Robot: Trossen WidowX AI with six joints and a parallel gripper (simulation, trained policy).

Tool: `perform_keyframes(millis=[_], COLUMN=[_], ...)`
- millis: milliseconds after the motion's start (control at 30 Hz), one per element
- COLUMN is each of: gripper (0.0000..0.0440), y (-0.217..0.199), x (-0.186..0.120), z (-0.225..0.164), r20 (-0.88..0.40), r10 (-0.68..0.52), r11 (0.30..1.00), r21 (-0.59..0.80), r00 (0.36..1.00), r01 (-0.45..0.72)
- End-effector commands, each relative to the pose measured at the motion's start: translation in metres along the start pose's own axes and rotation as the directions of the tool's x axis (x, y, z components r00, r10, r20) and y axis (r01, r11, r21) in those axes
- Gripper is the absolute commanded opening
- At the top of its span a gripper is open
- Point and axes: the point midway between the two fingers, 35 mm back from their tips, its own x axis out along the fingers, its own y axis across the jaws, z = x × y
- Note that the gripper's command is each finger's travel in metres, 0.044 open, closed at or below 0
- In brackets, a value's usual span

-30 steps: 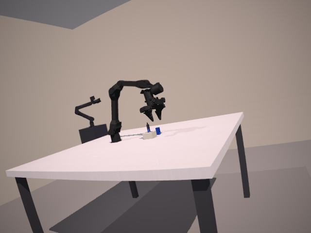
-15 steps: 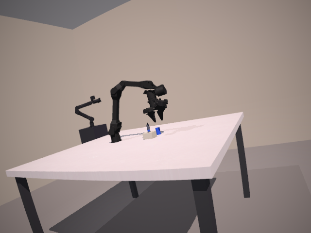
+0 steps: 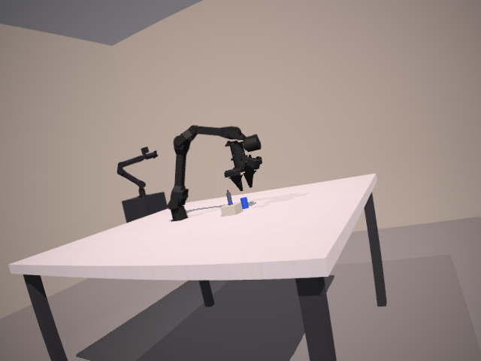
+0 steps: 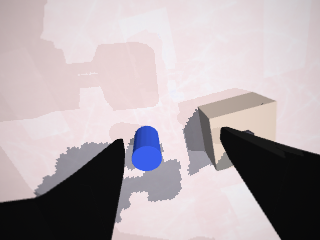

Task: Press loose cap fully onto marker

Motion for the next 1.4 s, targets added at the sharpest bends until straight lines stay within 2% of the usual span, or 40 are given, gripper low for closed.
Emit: perform_keyframes(millis=[0,767,1367], gripper=[0.0334,0.0322,0.0281], y=[0.007,0.023,0.022], x=[0.003,0.032,0.068], z=[-0.006,-0.037,-0.046], r20=[-0.027,-0.160,-0.192], r10=[0.005,-0.033,-0.061], r11=[1.000,0.993,0.977], r21=[-0.010,-0.119,-0.213], r00=[1.000,0.987,0.979], r01=[-0.005,0.014,0.019])
